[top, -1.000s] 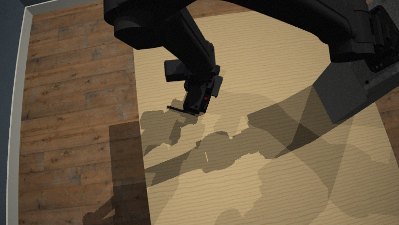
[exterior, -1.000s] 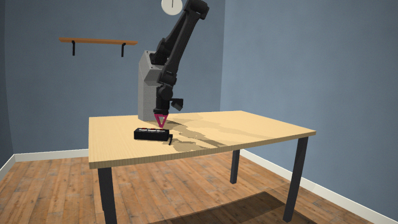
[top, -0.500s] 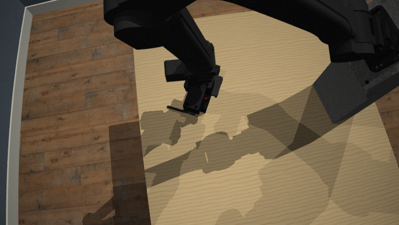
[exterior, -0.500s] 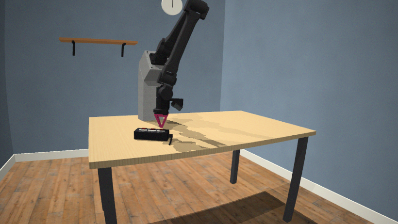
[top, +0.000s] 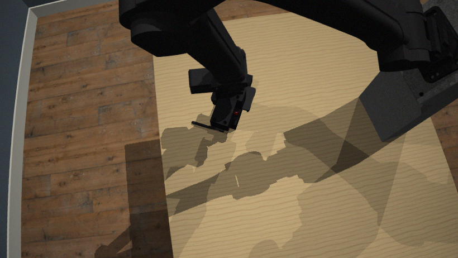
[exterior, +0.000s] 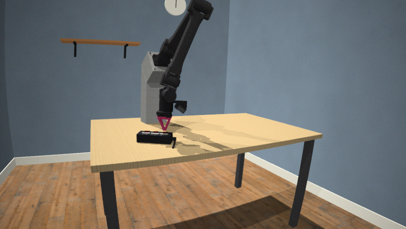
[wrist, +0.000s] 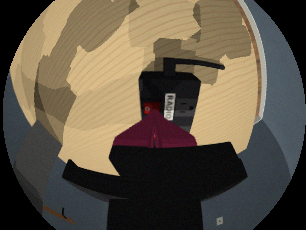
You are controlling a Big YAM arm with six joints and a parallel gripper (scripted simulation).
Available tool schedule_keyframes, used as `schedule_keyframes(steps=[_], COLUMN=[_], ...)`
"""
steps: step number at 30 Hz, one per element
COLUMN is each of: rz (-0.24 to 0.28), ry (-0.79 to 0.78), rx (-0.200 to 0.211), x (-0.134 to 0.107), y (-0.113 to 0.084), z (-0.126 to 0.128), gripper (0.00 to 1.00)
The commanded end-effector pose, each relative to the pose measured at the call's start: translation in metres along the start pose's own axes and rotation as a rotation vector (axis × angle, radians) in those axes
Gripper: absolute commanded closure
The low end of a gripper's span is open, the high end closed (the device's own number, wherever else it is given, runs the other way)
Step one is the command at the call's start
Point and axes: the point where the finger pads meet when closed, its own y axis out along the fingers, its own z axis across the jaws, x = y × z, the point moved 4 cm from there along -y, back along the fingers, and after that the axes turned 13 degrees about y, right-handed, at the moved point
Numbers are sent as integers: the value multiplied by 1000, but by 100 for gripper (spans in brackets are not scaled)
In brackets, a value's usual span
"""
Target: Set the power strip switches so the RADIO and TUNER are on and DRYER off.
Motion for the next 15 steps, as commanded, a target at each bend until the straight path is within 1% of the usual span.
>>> schedule_keyframes(steps=[1,6,9,15], rz=[-10,-1,-7,-6], ry=[4,1,-10,-9], rx=[-17,-17,-10,-11], x=[1,-6,-1,-1], y=[2,1,2,2], z=[-7,-10,-8,-8], gripper=[100,100,100,100])
